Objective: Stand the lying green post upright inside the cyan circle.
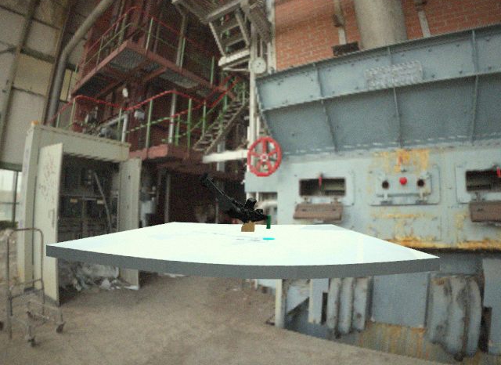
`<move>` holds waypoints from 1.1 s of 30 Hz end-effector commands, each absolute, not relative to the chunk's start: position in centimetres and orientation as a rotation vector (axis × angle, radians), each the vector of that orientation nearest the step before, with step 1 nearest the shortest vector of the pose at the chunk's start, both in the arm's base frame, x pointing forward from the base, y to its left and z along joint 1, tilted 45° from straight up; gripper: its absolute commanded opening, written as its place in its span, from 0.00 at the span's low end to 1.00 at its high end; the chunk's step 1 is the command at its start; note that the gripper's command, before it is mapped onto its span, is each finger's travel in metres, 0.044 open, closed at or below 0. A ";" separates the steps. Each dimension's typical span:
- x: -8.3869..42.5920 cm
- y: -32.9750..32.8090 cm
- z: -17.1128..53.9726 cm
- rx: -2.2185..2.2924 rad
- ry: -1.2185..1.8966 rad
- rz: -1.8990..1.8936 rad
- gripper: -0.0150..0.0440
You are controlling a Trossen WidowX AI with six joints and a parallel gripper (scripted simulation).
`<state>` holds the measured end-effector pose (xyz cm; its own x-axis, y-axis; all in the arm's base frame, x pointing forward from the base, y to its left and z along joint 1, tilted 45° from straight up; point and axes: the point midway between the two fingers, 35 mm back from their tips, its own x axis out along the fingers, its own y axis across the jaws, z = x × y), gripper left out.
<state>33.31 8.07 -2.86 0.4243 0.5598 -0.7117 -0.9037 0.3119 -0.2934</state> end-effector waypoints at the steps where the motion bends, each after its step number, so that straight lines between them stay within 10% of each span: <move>1: 33.0 6.6 -4.3 -0.748 0.534 1.033 0.29; 22: 33.0 4.8 -6.3 -0.742 0.548 1.027 0.29; 33: 33.0 4.8 -6.3 -0.742 0.548 1.027 0.78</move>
<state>32.97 4.78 -6.36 0.4218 0.5549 -0.7171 -0.9037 0.3216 -0.2827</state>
